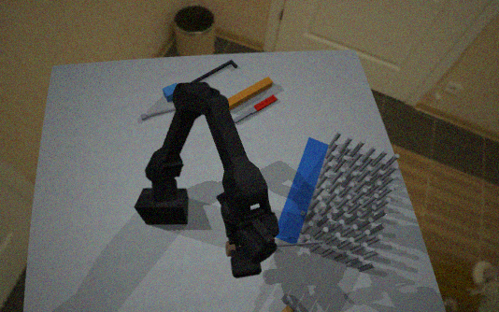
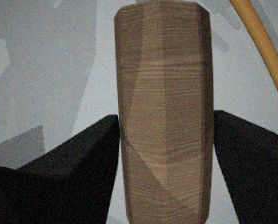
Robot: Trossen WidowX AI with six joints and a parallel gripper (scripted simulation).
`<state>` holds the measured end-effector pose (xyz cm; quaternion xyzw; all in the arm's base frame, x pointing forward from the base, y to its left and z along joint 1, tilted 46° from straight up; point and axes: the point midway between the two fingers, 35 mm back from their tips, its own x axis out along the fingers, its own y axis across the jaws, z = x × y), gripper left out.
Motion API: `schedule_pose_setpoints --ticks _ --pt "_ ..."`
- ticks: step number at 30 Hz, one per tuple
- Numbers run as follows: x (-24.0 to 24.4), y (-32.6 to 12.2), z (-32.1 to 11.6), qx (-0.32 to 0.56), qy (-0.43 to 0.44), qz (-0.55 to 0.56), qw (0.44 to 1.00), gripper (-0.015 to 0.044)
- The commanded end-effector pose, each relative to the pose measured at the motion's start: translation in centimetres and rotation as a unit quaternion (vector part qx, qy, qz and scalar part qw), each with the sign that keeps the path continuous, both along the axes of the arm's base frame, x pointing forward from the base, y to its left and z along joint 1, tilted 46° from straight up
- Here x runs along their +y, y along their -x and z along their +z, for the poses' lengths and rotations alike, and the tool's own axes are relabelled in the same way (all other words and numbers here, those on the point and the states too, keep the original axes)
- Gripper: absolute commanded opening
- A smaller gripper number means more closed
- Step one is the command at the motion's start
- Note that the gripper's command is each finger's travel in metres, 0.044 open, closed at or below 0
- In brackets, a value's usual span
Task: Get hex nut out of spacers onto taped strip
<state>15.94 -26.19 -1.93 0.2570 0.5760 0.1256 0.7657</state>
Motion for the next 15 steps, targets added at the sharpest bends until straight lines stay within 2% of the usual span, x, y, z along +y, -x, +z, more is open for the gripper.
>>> schedule_pose_setpoints --ticks 1,15 --pt "-1.4 1.3 -1.3 -0.022 0.005 0.018 1.0 0.0" --pt "-4.4 6.8 -6.8 -0.107 0.025 0.085 0.99 0.0"
